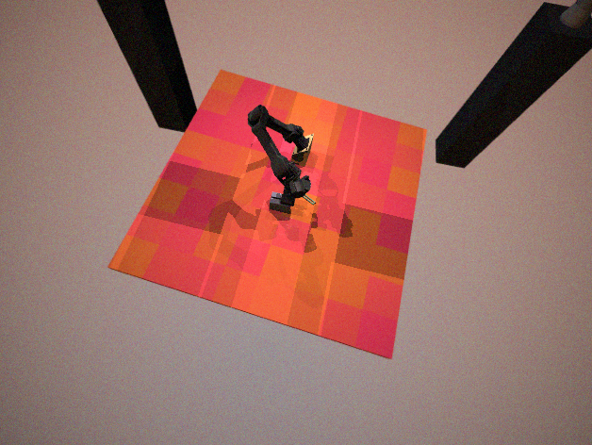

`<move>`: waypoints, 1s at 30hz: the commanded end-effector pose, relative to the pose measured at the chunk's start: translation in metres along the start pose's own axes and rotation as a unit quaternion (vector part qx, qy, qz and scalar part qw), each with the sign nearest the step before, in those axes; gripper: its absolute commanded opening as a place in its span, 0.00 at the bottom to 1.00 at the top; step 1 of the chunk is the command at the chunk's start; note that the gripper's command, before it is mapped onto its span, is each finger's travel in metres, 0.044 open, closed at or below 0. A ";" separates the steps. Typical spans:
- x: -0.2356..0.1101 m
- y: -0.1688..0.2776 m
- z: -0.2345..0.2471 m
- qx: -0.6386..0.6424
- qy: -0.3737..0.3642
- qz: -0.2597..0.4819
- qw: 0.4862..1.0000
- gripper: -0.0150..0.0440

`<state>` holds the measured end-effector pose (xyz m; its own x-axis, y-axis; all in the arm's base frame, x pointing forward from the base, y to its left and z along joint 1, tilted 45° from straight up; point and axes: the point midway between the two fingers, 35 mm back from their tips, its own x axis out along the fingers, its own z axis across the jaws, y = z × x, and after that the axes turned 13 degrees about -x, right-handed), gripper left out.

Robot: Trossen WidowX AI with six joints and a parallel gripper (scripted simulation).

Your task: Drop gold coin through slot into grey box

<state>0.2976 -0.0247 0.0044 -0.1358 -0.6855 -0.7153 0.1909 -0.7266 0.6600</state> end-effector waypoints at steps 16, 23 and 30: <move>-0.001 0.040 -0.007 0.003 0.002 0.006 1.000 0.26; 0.002 0.036 -0.005 0.003 -0.002 0.005 1.000 0.25; 0.000 0.039 -0.007 0.003 -0.002 0.005 1.000 0.25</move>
<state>0.3096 -0.0527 0.0268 -0.1404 -0.6924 -0.7077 0.1871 -0.7205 0.6678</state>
